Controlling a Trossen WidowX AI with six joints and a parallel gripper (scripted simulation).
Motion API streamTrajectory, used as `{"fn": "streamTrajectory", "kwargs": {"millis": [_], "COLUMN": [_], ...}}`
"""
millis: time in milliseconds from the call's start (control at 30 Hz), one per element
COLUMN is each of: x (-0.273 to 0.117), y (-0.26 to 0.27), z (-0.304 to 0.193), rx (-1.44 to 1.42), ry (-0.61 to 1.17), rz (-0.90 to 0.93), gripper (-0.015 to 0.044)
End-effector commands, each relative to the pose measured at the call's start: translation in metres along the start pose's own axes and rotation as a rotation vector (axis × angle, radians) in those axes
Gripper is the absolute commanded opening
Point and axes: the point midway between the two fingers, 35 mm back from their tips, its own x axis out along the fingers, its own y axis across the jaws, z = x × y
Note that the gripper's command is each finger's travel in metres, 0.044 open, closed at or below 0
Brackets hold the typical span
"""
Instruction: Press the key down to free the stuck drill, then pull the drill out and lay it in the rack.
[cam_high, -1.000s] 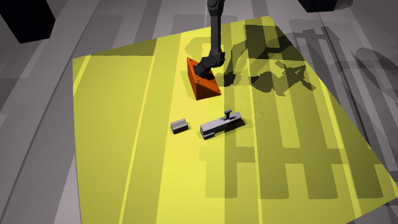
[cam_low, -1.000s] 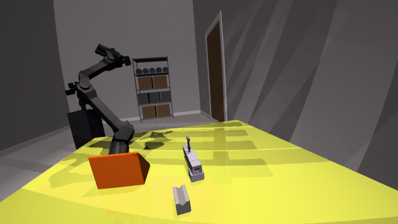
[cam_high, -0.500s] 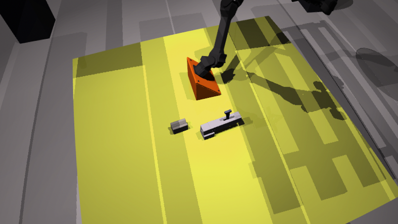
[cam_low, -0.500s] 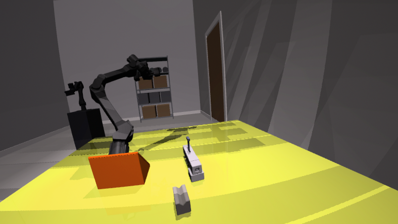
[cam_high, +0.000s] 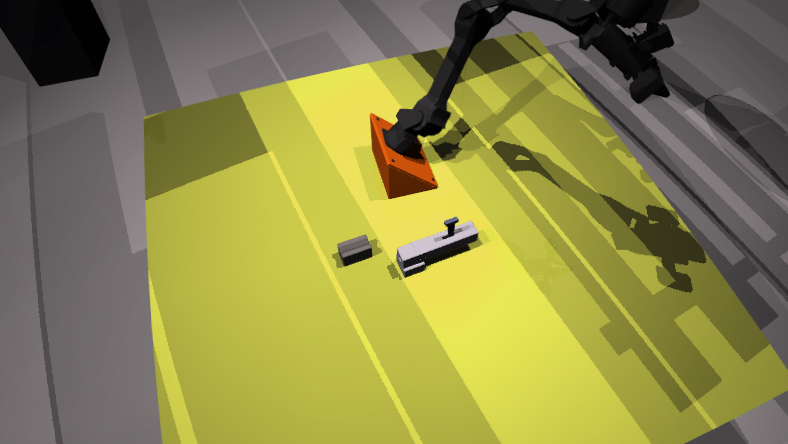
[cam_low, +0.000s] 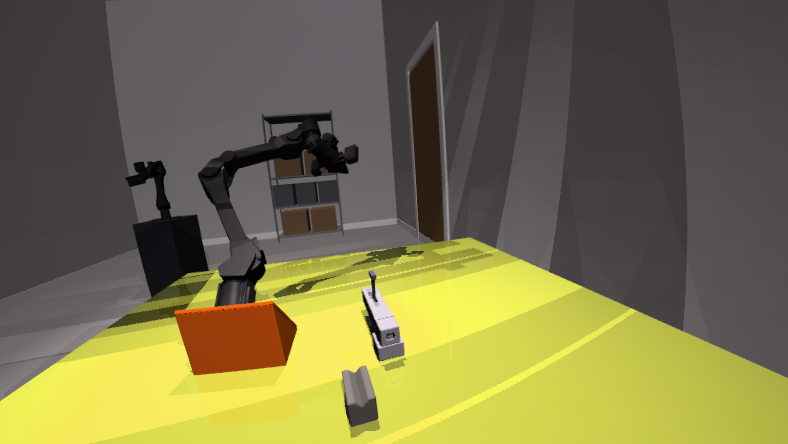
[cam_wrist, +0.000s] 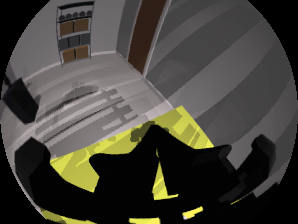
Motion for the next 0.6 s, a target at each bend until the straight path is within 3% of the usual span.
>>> {"fn": "streamTrajectory", "kwargs": {"millis": [0, 300, 567], "x": [0.006, -0.005, -0.046], "y": [-0.056, -0.138, -0.211], "z": [-0.038, -0.106, -0.202], "rx": [0.028, 0.107, 0.312], "ry": [0.107, 0.300, 0.538], "rz": [-0.126, -0.291, -0.423], "gripper": [0.0000, 0.0000, 0.0000]}}
